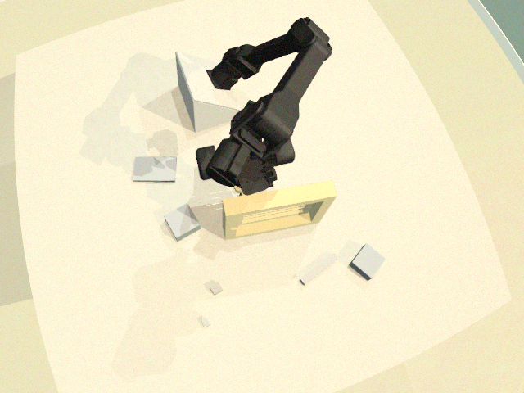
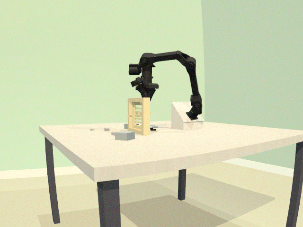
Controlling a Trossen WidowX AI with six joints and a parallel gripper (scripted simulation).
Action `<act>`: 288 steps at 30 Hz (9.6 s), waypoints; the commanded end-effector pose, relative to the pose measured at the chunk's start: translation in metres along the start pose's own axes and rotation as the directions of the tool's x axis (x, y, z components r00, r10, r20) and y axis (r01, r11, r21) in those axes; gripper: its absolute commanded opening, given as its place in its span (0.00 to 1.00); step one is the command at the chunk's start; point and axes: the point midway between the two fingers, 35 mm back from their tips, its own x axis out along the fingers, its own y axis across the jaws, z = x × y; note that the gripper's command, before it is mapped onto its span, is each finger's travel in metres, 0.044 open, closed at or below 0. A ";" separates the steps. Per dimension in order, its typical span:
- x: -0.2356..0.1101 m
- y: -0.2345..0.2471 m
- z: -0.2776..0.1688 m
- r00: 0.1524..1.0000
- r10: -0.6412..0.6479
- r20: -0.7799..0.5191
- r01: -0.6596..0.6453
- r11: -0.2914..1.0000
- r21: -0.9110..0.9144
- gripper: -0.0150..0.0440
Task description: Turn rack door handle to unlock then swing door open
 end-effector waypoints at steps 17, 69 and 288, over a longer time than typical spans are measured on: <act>0.032 0.001 -0.001 1.000 -0.015 -0.019 0.015 1.000 0.020 0.75; 0.038 0.001 -0.002 1.000 -0.017 -0.022 0.028 0.427 0.904 0.29; 0.037 0.068 -0.080 1.000 -0.014 -0.026 -0.006 0.767 -0.642 0.29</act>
